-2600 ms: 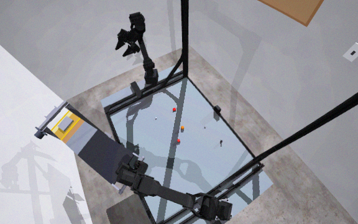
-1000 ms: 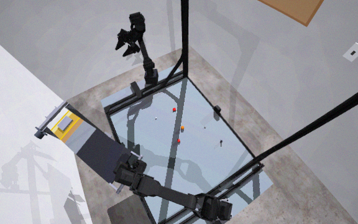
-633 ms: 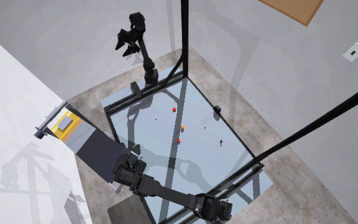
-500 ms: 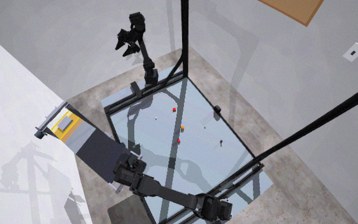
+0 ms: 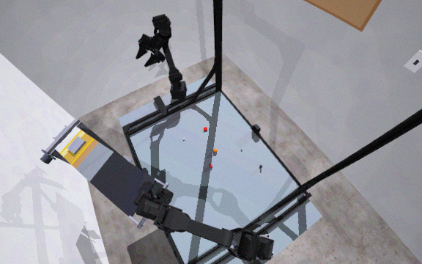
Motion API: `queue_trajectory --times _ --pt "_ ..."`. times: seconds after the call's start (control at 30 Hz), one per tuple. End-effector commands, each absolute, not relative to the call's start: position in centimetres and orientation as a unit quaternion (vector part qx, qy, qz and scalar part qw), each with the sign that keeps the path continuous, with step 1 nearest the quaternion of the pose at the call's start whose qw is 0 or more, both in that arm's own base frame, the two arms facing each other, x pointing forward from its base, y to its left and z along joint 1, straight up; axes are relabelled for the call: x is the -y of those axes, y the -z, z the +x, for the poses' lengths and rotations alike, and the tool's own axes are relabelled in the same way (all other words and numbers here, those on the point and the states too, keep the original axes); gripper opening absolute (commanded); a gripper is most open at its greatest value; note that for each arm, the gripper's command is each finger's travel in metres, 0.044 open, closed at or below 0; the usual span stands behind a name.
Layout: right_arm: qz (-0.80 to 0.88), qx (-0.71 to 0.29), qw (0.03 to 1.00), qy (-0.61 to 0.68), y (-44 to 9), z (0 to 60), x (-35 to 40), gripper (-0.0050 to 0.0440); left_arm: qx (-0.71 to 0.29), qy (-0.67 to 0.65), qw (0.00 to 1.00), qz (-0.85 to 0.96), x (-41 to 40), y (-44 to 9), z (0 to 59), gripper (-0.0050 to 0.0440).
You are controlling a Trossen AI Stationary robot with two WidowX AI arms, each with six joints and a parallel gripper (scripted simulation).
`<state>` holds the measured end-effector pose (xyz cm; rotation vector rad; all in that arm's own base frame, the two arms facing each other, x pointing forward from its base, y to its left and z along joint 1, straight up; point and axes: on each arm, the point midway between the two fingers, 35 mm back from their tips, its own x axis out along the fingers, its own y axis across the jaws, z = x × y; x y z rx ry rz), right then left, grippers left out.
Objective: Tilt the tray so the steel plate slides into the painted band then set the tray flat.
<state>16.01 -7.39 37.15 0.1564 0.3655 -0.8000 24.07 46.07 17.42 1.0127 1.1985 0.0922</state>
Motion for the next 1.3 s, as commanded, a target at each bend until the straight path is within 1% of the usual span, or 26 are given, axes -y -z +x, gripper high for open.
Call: queue_trajectory --times 0.0,0.43,1.27 --pt "0.076 -0.176 0.902 0.388 -37.2 16.0 7.4 0.0440 -0.538 -0.046 0.706 0.459 -46.0 -18.1 23.9 0.0000" --pt "0.076 -0.176 0.902 0.388 -37.2 16.0 7.4 0.0440 -0.538 -0.046 0.706 0.459 -46.0 -18.1 23.9 0.0000" --pt "0.076 -0.176 0.902 0.388 -37.2 16.0 7.4 0.0440 -0.532 -0.056 0.705 0.466 -46.2 -19.9 24.1 0.0000"
